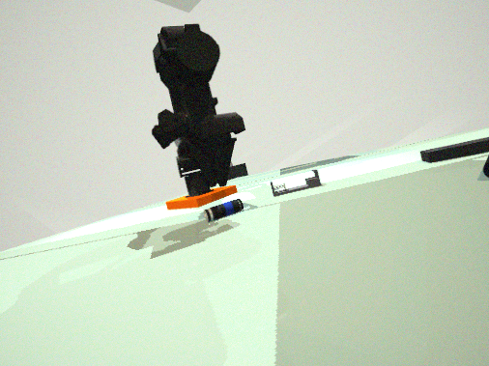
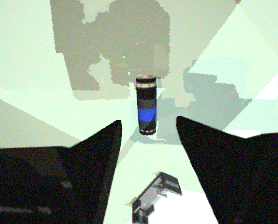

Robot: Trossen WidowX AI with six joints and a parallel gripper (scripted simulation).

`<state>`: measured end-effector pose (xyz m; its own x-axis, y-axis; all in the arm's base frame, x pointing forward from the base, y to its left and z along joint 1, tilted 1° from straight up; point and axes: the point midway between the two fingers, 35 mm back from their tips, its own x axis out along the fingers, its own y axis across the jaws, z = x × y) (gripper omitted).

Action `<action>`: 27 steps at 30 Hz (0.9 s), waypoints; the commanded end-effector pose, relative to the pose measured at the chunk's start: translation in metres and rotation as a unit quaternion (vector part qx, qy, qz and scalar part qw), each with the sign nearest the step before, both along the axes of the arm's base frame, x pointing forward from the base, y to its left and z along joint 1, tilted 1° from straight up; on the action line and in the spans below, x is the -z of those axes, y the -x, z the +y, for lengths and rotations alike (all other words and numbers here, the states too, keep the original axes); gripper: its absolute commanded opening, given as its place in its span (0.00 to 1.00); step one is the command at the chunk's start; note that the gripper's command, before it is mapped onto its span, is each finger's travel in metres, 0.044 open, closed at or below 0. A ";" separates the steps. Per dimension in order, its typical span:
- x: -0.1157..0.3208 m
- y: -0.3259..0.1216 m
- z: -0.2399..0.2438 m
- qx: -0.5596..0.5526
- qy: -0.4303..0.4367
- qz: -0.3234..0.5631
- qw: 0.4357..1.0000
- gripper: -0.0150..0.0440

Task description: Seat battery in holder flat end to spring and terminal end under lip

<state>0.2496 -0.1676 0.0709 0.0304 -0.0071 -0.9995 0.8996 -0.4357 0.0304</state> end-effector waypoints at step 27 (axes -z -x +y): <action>0.047 -0.001 0.000 0.005 -0.001 0.001 1.000 0.65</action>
